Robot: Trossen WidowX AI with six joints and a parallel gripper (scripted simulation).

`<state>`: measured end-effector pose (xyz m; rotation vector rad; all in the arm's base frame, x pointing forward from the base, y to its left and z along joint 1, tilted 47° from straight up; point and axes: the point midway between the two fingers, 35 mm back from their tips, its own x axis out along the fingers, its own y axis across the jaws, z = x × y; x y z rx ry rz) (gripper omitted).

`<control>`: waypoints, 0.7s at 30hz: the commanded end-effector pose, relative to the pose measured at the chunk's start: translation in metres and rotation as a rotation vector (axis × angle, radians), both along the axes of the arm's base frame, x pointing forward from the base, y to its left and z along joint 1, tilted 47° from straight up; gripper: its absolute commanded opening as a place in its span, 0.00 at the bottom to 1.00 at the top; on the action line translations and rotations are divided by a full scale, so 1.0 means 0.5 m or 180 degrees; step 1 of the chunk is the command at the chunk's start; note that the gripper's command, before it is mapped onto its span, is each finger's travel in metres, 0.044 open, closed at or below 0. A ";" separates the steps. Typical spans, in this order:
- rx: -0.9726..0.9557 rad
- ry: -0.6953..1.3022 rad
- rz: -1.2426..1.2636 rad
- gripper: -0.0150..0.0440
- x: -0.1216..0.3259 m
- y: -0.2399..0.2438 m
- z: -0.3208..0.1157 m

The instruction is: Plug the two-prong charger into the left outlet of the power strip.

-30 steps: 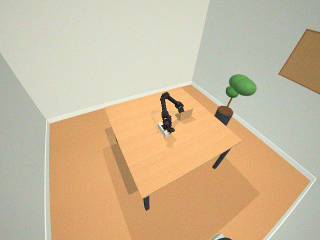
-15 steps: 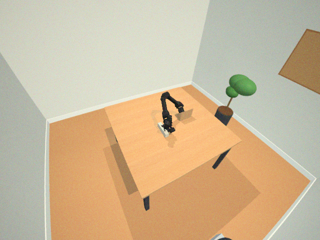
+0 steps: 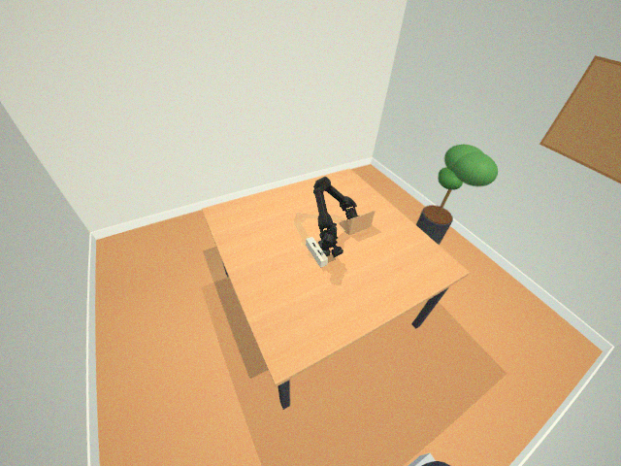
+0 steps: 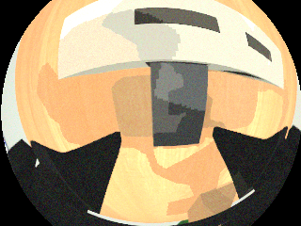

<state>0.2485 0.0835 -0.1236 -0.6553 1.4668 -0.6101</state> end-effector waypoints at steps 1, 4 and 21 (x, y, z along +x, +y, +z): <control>0.0007 -0.0001 -0.0010 1.00 -0.014 -0.001 -0.001; 0.0007 -0.0001 -0.0010 1.00 -0.023 -0.001 -0.002; 0.0004 0.0001 -0.0011 1.00 -0.069 -0.007 -0.003</control>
